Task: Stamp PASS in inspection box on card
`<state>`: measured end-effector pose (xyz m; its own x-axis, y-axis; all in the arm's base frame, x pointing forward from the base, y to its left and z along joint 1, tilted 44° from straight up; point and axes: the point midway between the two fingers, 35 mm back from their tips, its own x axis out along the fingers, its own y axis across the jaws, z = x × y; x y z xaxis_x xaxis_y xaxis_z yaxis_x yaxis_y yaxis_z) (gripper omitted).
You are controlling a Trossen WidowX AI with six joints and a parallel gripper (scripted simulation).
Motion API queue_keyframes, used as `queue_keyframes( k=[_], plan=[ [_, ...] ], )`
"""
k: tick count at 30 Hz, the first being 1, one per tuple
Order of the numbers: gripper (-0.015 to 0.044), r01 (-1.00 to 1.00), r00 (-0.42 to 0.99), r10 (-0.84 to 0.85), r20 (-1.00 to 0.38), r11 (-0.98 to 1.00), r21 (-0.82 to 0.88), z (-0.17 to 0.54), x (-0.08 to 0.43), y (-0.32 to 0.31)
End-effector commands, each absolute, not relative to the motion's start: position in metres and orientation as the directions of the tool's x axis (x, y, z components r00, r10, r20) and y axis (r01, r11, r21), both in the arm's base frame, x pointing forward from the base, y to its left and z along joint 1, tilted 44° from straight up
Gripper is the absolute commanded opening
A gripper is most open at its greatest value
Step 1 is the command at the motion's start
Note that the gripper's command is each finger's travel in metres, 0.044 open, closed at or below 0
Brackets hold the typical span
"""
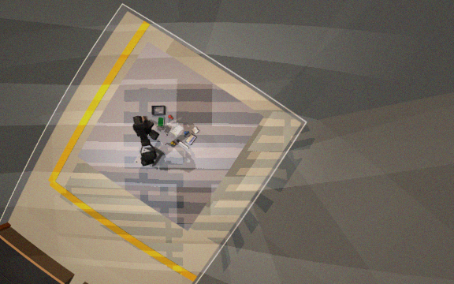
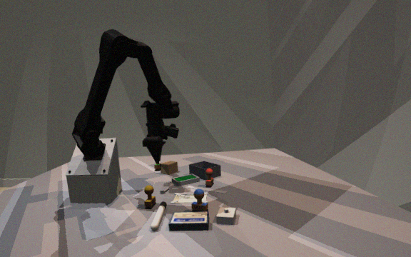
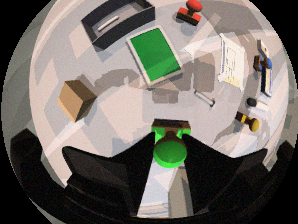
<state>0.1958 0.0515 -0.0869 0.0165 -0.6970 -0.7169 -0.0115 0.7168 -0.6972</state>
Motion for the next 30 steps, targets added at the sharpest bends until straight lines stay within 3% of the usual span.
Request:
queue_keyframes(
  k=[1, 23, 30],
  plan=[
    [0.0, -0.006, 0.013, -0.695, -0.719, 0.719, -0.695, -0.087, 0.201, 0.054],
    [0.0, -0.003, 0.017, -0.695, -0.718, 0.718, -0.696, -0.098, 0.288, 0.072],
    [0.0, -0.002, 0.016, -0.693, -0.721, 0.721, -0.693, -0.1, 0.294, 0.071]
  ],
)
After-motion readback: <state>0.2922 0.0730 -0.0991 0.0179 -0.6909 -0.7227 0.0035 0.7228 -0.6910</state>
